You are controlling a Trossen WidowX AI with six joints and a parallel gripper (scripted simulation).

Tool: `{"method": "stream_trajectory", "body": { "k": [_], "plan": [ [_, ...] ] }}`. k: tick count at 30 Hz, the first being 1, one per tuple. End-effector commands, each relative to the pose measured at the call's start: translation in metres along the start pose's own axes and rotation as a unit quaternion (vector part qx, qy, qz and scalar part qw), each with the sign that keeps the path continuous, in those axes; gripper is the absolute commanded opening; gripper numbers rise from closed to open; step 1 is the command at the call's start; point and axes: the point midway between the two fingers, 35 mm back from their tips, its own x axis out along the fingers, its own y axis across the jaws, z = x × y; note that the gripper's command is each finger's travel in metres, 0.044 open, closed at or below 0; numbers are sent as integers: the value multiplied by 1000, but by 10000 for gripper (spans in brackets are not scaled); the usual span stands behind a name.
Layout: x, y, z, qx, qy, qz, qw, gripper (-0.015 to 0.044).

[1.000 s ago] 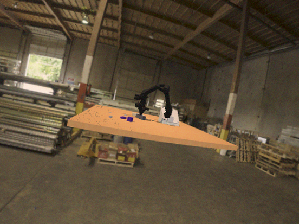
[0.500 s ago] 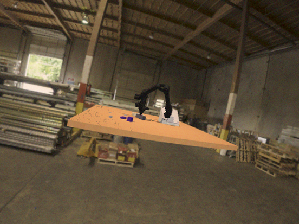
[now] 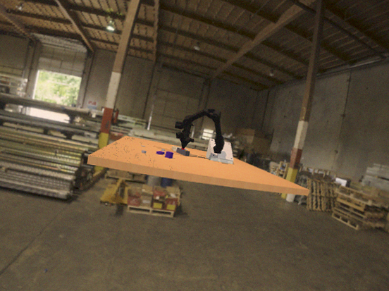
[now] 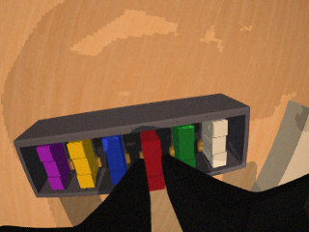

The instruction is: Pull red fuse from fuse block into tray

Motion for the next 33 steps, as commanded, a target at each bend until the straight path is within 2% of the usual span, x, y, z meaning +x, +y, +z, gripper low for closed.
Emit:
{"method": "stream_trajectory", "body": {
  "k": [1,33],
  "plan": [
    [-4,0,1,-2,0,-3,1000,0],
    [-20,0,1,-2,-1,-3,1000,0]
  ]
}}
